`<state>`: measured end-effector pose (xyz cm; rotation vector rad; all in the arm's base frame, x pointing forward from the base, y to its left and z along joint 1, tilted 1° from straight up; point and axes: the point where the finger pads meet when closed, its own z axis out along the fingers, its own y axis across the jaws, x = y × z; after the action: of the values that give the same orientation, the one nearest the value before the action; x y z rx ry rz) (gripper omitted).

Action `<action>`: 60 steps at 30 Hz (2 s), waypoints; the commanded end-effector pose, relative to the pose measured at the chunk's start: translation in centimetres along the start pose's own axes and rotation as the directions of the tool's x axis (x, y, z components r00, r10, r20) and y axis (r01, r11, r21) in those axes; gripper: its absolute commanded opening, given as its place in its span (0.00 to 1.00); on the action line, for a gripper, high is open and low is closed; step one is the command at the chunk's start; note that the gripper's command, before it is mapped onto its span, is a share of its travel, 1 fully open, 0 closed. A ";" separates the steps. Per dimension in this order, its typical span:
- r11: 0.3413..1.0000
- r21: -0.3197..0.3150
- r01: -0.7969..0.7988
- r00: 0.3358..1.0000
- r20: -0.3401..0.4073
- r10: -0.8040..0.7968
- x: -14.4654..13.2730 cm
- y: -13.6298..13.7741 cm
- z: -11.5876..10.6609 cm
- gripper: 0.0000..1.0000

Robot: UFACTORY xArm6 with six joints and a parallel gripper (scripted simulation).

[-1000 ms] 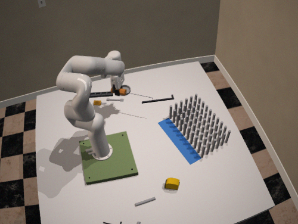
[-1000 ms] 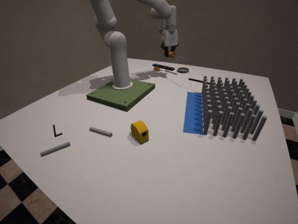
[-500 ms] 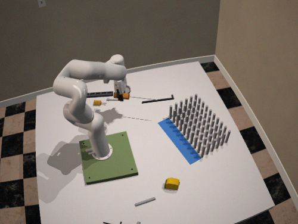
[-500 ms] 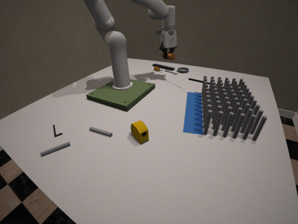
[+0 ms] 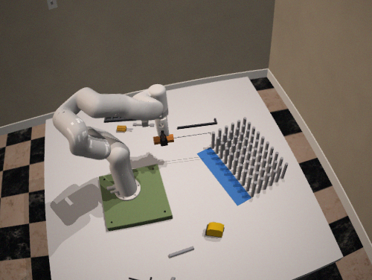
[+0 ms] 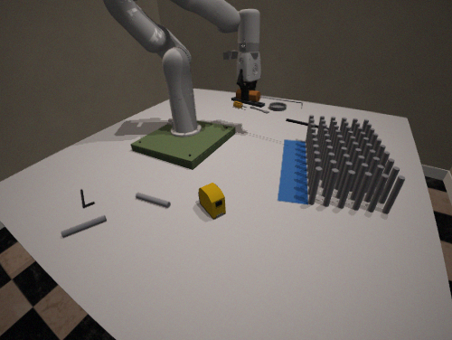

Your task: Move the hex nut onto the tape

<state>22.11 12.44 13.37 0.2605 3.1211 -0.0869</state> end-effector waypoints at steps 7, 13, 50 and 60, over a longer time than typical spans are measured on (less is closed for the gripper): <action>0.958 -0.065 0.280 0.960 -0.007 -0.281 -4.2 -11.2 0.0 0.00; 0.933 -0.065 0.354 0.935 -0.002 -0.355 -5.8 -15.7 0.2 0.00; 0.928 -0.060 0.368 0.930 0.002 -0.369 -6.0 -16.2 2.1 0.00; 0.928 -0.060 0.368 0.930 0.002 -0.369 -6.0 -16.1 4.8 0.00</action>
<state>25.18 -4.58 10.68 -0.3317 3.1334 0.0081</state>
